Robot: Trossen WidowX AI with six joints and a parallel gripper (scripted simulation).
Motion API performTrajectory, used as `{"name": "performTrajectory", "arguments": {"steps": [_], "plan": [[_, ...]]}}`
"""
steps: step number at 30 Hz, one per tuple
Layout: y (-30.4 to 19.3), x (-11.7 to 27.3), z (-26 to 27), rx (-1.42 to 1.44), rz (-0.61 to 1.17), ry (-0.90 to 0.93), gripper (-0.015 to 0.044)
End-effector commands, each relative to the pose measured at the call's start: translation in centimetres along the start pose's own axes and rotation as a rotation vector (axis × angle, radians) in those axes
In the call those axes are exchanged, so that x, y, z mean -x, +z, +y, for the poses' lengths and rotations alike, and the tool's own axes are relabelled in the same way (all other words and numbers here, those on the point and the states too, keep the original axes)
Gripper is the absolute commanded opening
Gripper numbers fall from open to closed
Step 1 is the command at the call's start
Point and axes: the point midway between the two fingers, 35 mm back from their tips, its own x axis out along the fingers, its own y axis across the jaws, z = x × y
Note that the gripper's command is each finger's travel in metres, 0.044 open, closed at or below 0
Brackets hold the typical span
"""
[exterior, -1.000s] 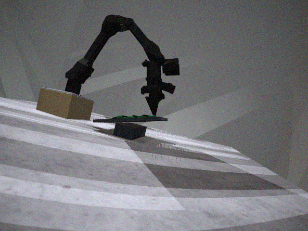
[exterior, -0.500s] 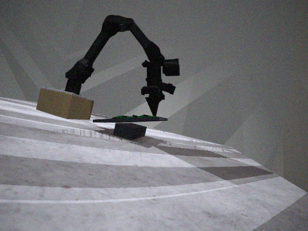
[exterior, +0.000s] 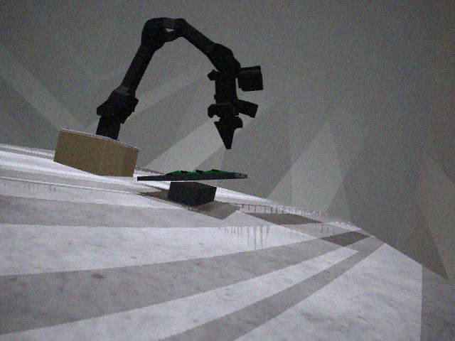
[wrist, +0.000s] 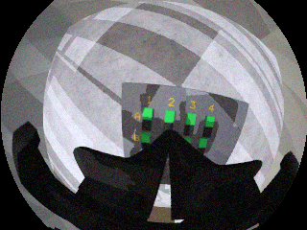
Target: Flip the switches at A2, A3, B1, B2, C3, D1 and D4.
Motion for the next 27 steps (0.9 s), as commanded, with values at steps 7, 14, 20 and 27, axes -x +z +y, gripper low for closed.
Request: {"name": "performTrajectory", "arguments": {"steps": [7,14,20,27], "plan": [[-2.1,0.7,-3.4,0.002,0.005,-0.007,0.0000],[-2.2,-2.5,-3.4,0.002,-0.019,-0.007,0.0000],[-2.2,-2.9,-3.4,0.002,-0.022,-0.007,0.0000],[-2.2,-4.0,-3.4,0.002,-0.022,-0.007,0.0000]]}}
